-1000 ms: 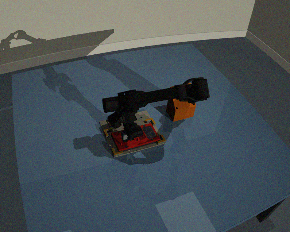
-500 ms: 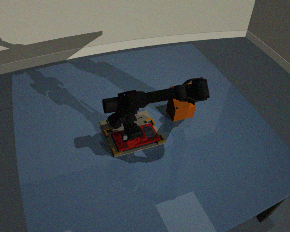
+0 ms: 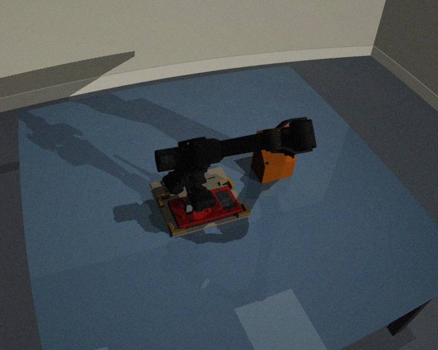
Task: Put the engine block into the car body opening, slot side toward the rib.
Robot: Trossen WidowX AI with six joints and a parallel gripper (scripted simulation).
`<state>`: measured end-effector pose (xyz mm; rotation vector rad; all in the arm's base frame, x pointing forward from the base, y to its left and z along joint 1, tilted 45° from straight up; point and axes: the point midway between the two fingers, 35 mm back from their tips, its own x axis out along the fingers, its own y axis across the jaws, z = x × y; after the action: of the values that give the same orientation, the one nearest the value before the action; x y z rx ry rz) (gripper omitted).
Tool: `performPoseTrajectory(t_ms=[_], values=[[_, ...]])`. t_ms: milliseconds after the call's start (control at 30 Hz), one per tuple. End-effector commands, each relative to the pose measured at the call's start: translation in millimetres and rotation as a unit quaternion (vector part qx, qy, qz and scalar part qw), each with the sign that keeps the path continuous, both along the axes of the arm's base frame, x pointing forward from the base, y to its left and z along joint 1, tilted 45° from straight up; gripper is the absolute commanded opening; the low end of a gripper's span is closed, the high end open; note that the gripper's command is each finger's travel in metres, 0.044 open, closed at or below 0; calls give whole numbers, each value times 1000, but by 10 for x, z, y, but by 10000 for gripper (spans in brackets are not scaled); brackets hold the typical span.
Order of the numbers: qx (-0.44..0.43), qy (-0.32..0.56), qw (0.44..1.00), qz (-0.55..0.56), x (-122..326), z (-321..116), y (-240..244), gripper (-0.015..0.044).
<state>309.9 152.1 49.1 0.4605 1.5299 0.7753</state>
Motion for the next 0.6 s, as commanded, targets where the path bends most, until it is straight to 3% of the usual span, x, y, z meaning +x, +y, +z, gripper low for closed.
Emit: performPoseTrajectory(t_ms=[0,567], values=[[2,2,1000,-2,-1,-2,8,159],[2,2,1000,-2,-5,-23,29,159]])
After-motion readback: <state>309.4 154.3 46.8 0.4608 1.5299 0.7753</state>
